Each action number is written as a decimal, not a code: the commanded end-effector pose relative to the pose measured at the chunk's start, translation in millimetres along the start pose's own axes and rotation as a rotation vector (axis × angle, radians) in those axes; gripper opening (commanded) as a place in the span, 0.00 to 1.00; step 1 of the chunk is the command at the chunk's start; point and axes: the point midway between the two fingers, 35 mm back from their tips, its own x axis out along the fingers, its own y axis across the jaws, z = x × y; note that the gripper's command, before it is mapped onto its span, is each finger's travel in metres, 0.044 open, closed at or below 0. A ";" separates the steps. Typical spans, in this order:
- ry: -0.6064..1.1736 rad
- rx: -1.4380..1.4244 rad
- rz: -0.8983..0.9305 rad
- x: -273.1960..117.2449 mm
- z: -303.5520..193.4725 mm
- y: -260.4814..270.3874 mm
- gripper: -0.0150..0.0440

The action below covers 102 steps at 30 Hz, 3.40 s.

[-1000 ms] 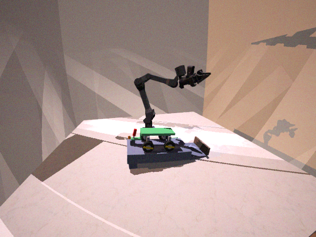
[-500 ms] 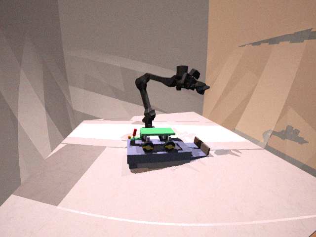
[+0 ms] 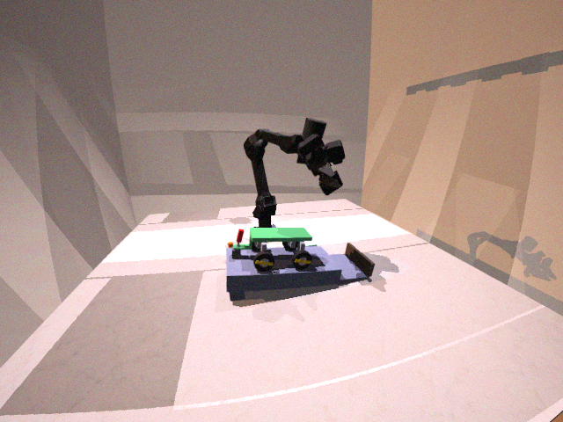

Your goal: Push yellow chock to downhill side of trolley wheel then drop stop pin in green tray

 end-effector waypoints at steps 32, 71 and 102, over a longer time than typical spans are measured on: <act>0.528 -0.707 0.743 -57.3 -276.6 -27.0 0.58; 0.230 -0.830 1.262 -125.3 -360.4 51.0 0.58; 0.230 -0.830 1.262 -111.3 -385.4 83.0 0.58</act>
